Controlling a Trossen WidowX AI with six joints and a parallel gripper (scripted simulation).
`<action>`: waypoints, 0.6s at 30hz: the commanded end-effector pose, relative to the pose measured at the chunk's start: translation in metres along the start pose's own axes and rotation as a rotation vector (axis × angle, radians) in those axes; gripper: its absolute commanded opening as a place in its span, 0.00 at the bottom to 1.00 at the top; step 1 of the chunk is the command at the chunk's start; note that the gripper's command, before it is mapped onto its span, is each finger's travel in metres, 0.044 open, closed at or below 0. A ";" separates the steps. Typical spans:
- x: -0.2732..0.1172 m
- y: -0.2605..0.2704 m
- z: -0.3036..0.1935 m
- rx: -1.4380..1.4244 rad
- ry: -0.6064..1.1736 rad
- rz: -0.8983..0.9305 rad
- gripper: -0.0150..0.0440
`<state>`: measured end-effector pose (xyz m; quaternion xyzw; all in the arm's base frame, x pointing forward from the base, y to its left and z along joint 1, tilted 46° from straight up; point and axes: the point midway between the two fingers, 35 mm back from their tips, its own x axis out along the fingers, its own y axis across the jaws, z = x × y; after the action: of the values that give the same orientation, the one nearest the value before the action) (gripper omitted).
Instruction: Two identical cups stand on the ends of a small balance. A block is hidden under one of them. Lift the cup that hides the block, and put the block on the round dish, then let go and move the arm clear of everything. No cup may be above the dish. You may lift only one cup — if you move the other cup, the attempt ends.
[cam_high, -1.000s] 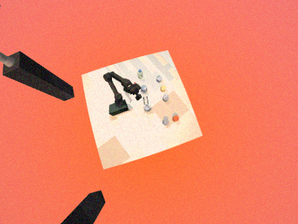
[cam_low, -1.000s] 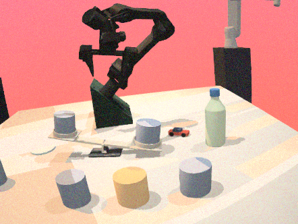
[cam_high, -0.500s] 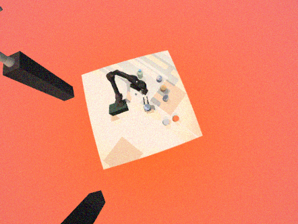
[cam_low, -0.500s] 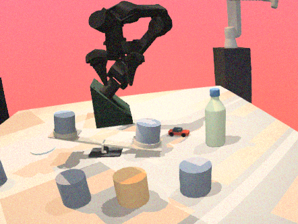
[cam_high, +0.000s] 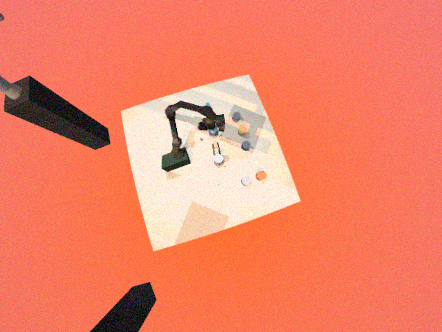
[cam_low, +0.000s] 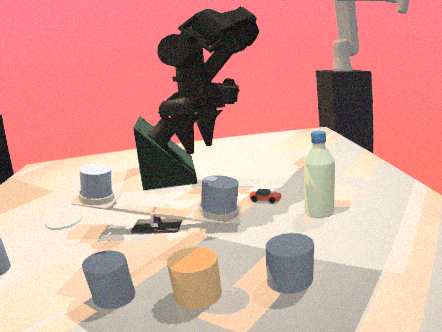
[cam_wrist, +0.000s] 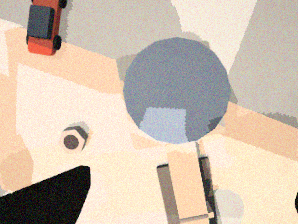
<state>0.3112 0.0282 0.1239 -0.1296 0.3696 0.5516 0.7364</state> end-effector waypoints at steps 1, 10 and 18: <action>0.015 0.000 0.013 -0.121 0.026 0.055 1.00; 0.034 0.001 0.028 -0.256 0.047 0.117 1.00; 0.049 0.003 0.027 -0.256 0.046 0.117 1.00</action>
<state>0.3259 0.0767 0.1143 -0.2150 0.3178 0.6327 0.6726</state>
